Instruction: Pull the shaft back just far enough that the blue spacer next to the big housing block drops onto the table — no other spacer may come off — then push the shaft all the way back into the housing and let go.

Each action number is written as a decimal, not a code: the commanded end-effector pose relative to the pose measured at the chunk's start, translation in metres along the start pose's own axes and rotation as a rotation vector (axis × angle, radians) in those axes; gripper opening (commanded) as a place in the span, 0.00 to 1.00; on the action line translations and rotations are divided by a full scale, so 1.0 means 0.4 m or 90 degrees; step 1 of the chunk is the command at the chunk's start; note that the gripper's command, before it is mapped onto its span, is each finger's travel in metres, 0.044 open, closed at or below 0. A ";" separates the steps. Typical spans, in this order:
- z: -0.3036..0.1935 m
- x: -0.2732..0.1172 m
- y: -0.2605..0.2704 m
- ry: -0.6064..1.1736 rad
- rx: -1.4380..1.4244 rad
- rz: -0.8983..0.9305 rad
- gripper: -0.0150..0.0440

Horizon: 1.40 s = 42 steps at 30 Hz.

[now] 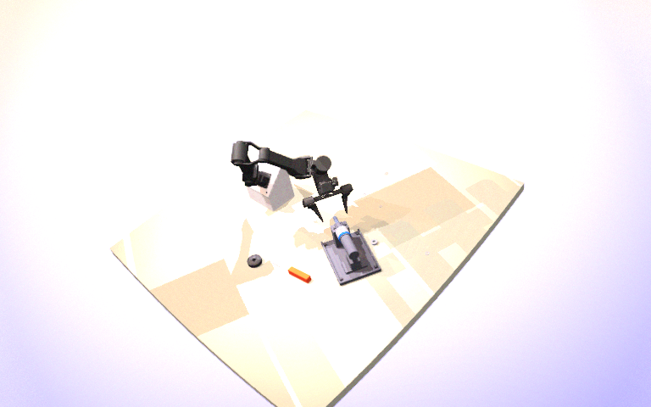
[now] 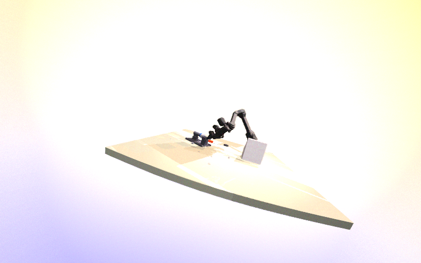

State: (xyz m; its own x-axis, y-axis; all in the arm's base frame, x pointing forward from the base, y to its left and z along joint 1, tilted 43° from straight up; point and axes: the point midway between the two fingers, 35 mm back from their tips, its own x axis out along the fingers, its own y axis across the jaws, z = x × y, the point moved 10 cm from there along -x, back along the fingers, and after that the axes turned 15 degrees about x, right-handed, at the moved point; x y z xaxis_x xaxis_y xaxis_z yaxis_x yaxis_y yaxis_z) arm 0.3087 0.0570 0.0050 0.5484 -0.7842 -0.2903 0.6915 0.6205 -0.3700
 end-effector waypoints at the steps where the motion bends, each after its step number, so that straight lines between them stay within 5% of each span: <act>1: -0.004 0.015 0.000 0.001 -0.004 0.001 1.00; 42: -0.003 0.050 -0.004 -0.003 -0.004 0.000 1.00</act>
State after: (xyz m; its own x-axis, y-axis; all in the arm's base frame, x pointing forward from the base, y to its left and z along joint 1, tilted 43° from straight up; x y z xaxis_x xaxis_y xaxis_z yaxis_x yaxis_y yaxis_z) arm 0.3176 0.0404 -0.0012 0.5486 -0.7858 -0.2854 0.6900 0.6184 -0.3761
